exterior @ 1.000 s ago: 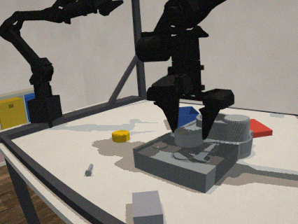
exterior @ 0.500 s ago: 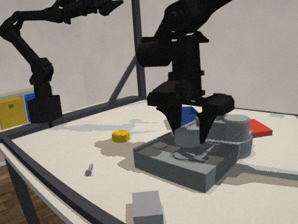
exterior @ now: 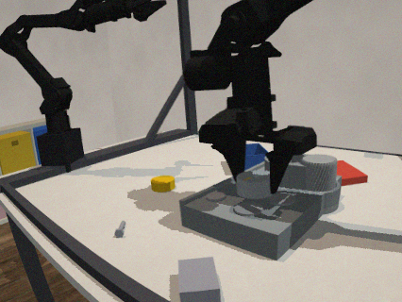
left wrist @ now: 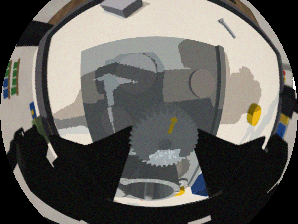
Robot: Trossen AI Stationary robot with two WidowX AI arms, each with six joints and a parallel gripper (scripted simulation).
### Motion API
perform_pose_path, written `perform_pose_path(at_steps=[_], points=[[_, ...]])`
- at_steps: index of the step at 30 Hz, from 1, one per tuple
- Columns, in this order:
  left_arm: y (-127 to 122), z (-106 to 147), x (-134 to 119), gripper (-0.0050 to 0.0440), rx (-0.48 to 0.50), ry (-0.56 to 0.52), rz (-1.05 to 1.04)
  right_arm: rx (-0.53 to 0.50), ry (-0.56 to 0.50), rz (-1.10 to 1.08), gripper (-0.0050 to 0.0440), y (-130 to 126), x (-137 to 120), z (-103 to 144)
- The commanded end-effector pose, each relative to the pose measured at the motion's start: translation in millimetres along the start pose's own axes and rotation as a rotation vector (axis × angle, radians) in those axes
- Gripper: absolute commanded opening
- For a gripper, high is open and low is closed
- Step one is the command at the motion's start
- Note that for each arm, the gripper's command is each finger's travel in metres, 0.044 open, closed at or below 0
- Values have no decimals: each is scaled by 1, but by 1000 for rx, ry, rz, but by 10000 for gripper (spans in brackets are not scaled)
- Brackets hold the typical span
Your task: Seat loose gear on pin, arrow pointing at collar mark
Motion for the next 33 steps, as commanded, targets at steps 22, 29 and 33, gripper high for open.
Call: perform_pose_path(at_steps=[22, 29, 33], points=[[-2, 49, 1, 0, -59, -22, 6, 3, -20, 0, 400, 1, 6, 1], [-2, 50, 0, 0, -63, -23, 5, 3, -20, 0, 400, 1, 6, 1], [-2, 50, 0, 0, -63, -23, 5, 3, -20, 0, 400, 1, 6, 1]])
Point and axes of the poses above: on each arm, the point midway between the two fingers, 35 mm back from their tips, its own z axis back along the fingers, its own y axis across the jaws, x = y × z, the point moved 9 cm from there along z, back along the fingers, and after that the axes turned 8 degrees about -z, right-handed, at the moved point
